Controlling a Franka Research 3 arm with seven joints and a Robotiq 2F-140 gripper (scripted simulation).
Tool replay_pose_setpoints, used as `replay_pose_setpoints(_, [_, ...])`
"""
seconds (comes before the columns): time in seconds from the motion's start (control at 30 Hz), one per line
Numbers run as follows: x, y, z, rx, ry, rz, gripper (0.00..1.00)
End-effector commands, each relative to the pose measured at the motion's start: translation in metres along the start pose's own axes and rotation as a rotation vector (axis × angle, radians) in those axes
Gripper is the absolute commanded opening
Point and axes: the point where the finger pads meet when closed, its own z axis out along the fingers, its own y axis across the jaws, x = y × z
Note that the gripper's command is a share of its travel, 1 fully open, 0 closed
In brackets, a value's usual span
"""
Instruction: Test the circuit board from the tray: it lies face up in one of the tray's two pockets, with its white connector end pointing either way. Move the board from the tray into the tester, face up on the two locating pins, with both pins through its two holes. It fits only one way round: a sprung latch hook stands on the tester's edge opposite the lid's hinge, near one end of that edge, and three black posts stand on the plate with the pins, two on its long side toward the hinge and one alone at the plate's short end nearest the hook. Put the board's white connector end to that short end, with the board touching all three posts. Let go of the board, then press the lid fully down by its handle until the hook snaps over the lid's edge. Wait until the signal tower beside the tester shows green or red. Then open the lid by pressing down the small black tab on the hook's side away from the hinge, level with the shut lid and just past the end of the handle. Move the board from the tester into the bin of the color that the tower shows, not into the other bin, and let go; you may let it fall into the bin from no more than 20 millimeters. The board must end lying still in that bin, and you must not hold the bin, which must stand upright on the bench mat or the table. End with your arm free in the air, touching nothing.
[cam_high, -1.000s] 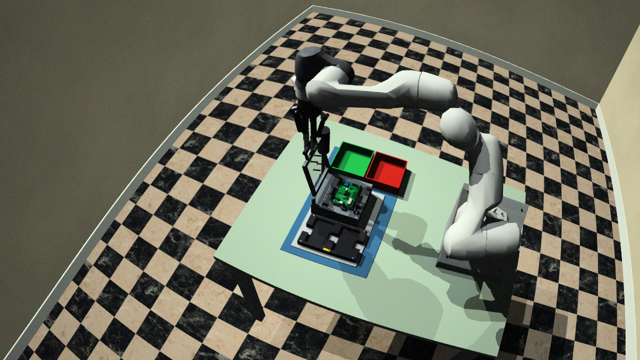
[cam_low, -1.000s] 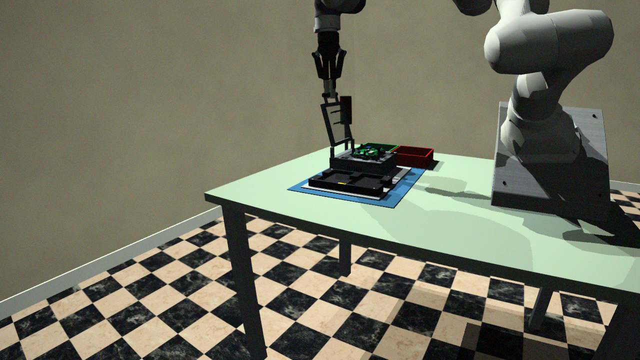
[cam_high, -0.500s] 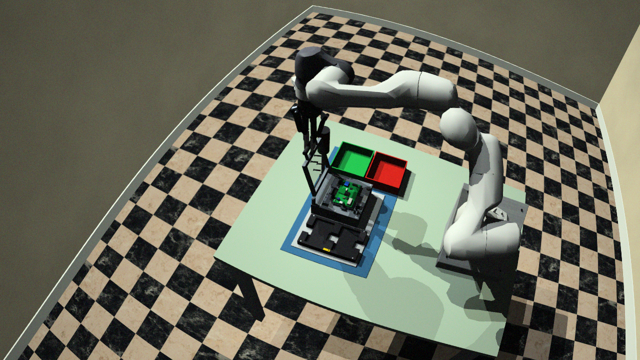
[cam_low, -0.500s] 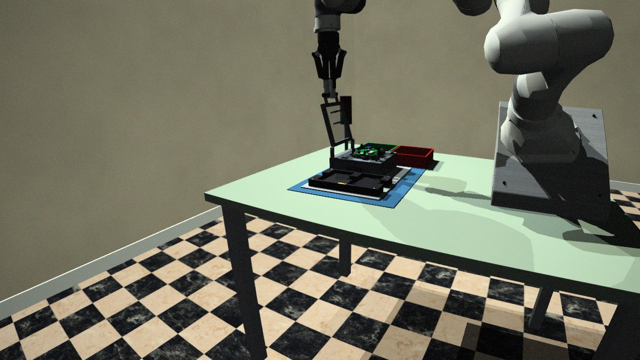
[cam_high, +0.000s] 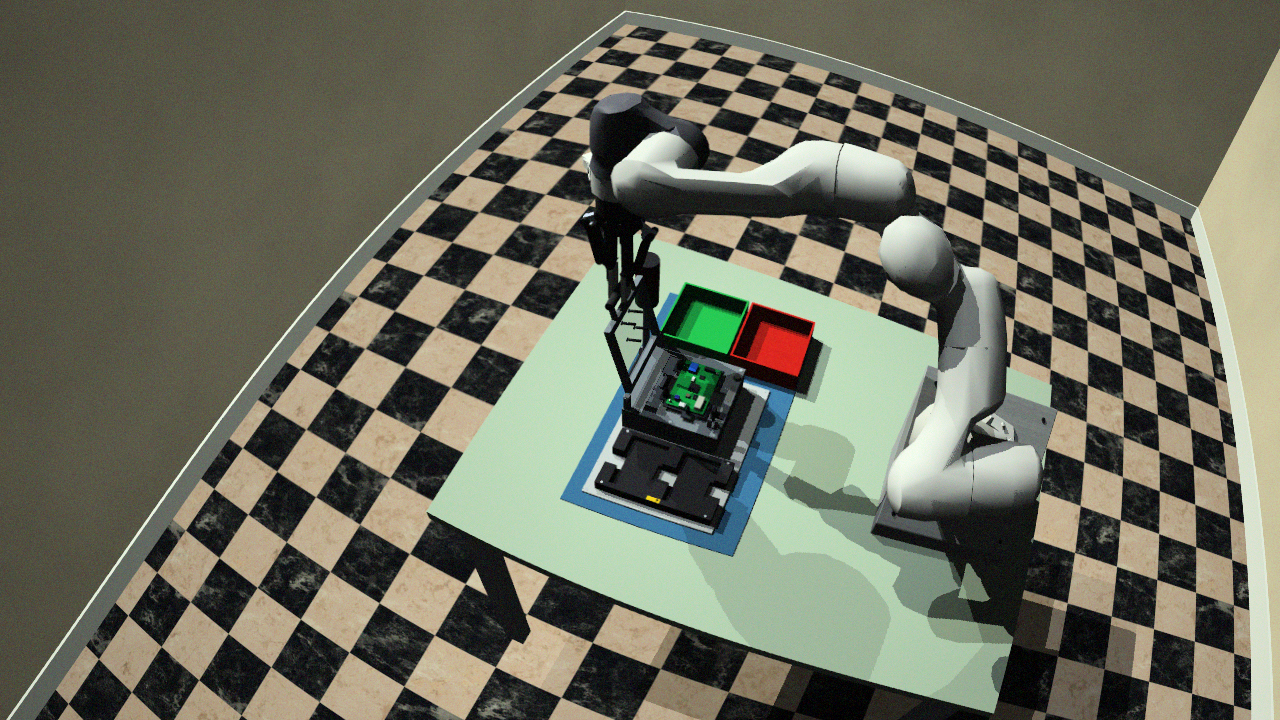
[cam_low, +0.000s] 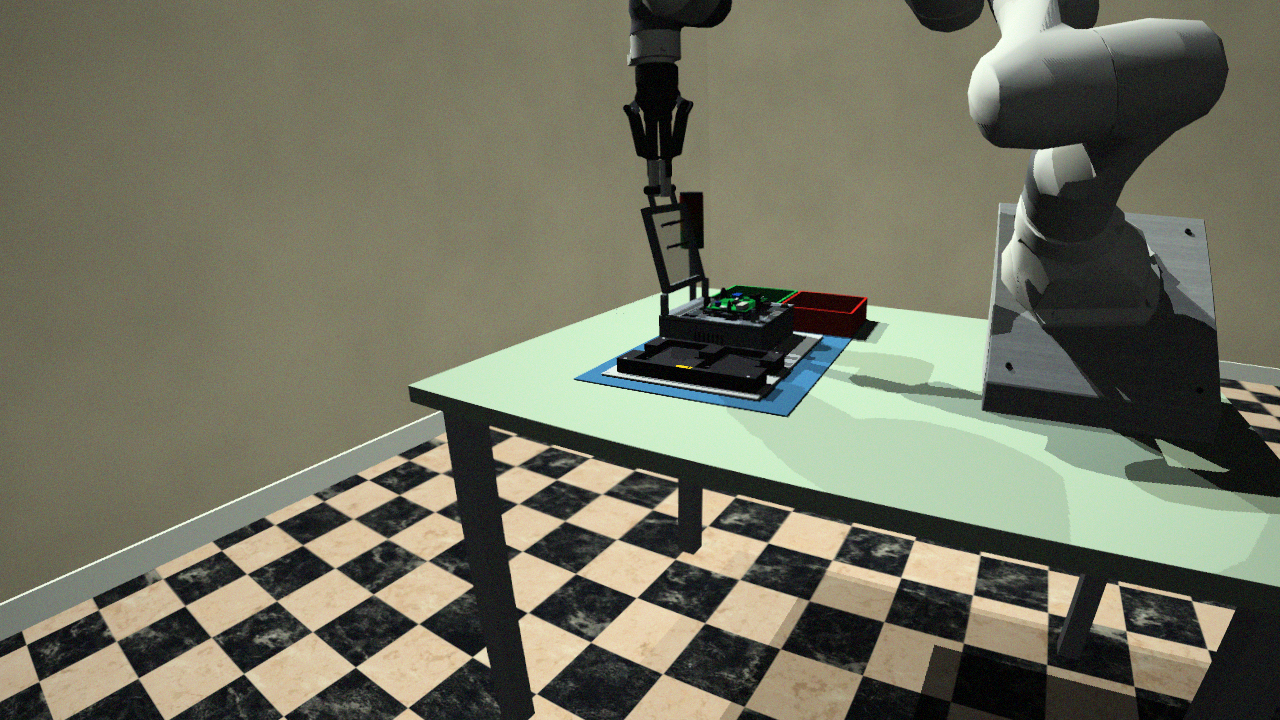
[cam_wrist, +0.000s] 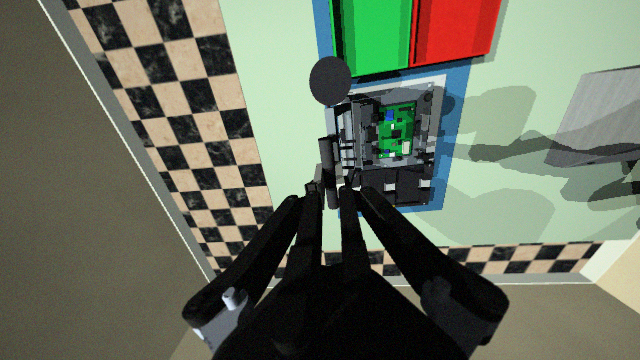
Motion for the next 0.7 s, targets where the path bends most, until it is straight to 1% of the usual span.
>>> replay_pose_setpoints(0.0, [0.0019, 0.0002, -0.0015, 0.002, 0.002, 0.004, 0.0])
replay_pose_setpoints(0.67, [0.0018, 0.0054, -0.0027, 0.002, 0.002, 0.004, 0.0])
